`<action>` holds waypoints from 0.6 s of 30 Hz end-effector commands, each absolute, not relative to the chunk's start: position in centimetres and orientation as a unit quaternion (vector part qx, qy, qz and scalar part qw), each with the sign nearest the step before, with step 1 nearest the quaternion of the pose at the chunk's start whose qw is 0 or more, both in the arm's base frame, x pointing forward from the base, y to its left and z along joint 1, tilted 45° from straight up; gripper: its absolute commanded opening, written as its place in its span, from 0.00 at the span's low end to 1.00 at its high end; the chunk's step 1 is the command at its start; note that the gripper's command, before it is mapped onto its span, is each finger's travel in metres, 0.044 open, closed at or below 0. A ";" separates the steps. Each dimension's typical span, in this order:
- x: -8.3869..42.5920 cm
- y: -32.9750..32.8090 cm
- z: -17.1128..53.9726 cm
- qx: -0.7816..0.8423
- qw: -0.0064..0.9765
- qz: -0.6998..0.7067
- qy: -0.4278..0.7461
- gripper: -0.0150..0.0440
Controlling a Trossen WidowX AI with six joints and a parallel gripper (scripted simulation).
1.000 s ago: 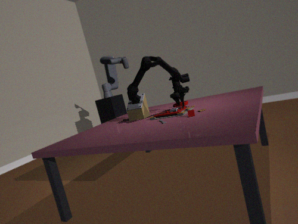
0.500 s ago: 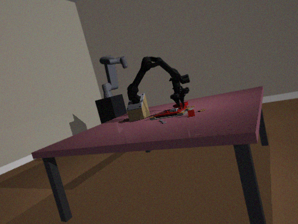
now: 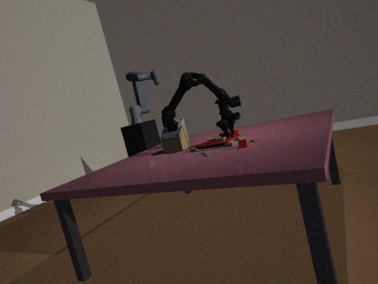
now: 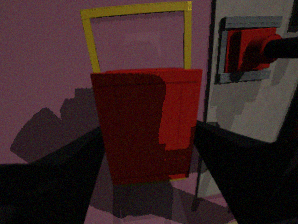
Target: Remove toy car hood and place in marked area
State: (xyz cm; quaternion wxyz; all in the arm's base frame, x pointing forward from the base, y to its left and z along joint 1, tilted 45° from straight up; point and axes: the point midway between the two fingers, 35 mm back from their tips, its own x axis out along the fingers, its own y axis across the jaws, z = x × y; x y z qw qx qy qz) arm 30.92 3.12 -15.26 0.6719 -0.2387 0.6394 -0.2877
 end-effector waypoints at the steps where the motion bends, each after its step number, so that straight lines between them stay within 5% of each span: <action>1: 30.9 2.9 -15.4 -0.242 0.671 -0.288 0.639 0.25; 16: 30.9 2.4 -15.9 -0.243 0.671 -0.288 0.639 0.25; 18: 30.9 2.5 -15.8 -0.239 0.672 -0.288 0.639 0.34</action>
